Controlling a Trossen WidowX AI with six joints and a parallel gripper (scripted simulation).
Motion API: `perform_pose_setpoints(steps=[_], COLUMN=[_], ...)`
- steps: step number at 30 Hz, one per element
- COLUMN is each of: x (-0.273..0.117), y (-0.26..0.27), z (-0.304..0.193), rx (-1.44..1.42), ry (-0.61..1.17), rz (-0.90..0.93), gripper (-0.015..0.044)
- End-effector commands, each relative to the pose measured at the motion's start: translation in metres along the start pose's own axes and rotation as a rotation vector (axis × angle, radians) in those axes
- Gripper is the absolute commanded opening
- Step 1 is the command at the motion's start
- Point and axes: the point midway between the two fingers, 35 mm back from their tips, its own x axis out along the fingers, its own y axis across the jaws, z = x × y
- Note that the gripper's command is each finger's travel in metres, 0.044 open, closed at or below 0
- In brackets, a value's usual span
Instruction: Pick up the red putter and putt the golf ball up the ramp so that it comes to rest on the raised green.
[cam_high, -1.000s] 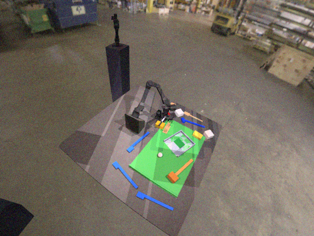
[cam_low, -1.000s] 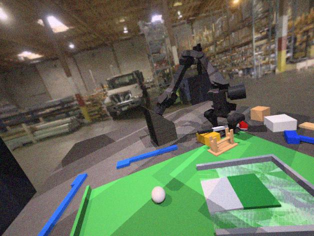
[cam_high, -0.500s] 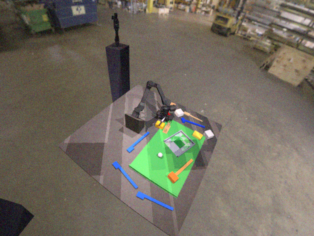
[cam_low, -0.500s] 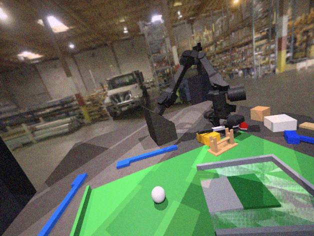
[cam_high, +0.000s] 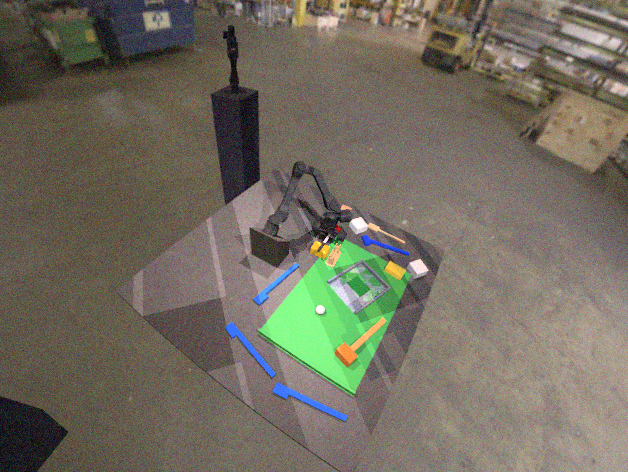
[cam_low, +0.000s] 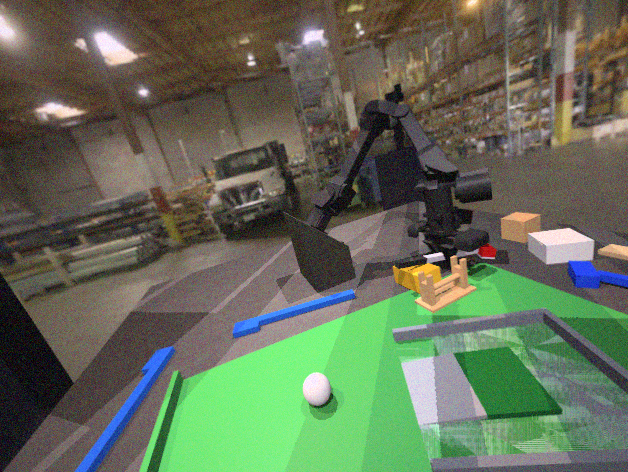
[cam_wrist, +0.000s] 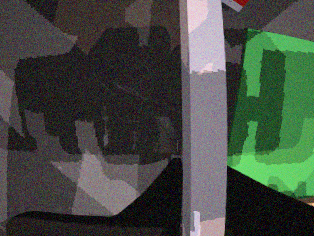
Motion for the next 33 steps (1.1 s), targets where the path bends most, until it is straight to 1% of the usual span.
perform_pose_setpoints(steps=[1, 17, 24, 33], x=[-0.005, -0.098, -0.092, -0.099], y=[-0.001, -0.001, -0.007, -0.036], z=[0.000, 0.005, -0.002, -0.036], rx=[-0.003, -0.002, 0.059, 0.418], ry=[0.001, 0.005, 0.014, 0.005], rz=[0.000, 0.000, -0.006, -0.012], gripper=[0.0000, 0.0000, 0.0000, 0.0000])
